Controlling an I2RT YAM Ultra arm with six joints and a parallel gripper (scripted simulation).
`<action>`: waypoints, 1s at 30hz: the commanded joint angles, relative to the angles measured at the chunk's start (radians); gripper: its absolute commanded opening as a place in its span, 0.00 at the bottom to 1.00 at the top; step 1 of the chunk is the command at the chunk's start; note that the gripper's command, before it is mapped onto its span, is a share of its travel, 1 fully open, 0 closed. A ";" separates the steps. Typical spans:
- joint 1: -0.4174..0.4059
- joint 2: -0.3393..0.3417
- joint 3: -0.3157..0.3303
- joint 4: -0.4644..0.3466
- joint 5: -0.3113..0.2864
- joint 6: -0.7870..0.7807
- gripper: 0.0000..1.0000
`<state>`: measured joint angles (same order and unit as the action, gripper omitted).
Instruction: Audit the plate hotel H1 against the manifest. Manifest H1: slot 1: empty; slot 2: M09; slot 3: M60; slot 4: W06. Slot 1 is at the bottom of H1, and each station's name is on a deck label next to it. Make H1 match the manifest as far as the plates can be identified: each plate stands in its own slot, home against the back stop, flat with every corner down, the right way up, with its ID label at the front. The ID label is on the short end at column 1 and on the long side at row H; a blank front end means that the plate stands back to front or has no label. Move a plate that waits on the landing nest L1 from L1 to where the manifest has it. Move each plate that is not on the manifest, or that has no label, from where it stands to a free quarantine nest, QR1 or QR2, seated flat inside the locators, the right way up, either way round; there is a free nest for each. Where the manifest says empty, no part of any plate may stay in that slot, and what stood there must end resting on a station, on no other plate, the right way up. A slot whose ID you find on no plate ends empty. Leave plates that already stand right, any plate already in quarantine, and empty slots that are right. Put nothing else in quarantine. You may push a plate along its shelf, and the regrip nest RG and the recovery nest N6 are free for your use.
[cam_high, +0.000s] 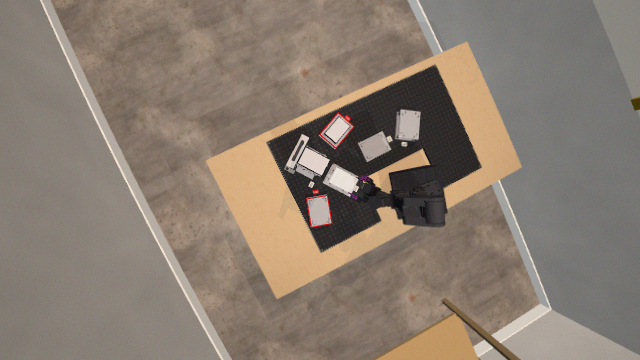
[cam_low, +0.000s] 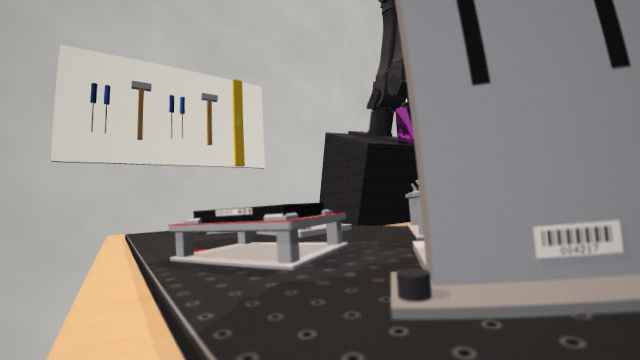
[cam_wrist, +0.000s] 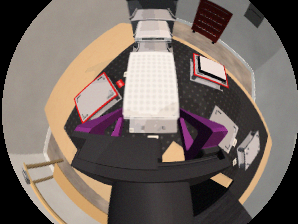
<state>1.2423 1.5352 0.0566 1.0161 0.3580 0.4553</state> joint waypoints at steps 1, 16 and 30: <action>-0.001 -0.019 0.000 -0.052 0.001 -0.001 0.86; -0.005 -0.199 0.004 -0.234 -0.003 -0.003 0.86; -0.009 -0.358 0.017 -0.405 -0.006 -0.005 0.86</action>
<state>1.2339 1.1976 0.0696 0.6662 0.3508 0.4511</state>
